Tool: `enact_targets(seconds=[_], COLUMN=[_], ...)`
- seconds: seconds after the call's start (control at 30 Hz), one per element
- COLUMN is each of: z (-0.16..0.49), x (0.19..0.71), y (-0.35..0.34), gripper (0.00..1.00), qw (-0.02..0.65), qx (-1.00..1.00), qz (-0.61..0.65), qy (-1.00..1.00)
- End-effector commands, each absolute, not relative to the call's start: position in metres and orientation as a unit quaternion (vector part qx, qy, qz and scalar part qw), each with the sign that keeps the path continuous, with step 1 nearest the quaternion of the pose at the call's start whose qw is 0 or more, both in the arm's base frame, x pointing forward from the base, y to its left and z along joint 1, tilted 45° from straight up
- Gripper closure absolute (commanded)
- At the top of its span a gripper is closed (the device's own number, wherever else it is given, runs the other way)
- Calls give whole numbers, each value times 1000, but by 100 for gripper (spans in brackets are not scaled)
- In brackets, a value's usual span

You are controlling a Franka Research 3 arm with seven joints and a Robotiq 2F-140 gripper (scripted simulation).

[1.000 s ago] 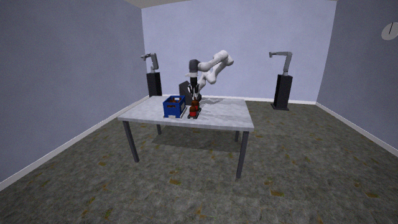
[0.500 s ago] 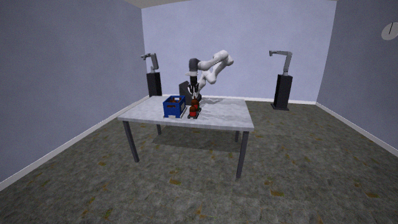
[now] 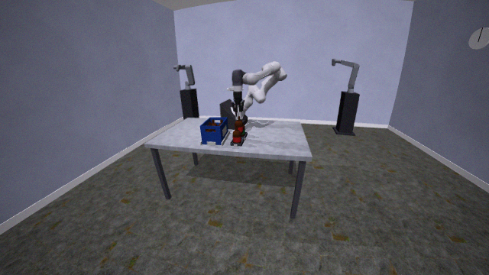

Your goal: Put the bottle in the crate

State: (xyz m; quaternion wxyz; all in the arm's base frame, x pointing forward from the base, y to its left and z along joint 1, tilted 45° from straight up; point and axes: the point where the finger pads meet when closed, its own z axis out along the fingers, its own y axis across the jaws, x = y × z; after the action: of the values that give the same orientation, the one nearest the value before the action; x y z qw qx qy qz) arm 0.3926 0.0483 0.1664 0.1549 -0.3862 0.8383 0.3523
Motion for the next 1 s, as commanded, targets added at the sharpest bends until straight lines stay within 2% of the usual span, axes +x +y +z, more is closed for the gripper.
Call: enact_targets(seconds=[0.0,0.97], z=[172,180], x=[393,394], y=[43,34], gripper=[100,100], qw=[154,154], qx=[-384,-384], qz=[352,352], qy=[839,839])
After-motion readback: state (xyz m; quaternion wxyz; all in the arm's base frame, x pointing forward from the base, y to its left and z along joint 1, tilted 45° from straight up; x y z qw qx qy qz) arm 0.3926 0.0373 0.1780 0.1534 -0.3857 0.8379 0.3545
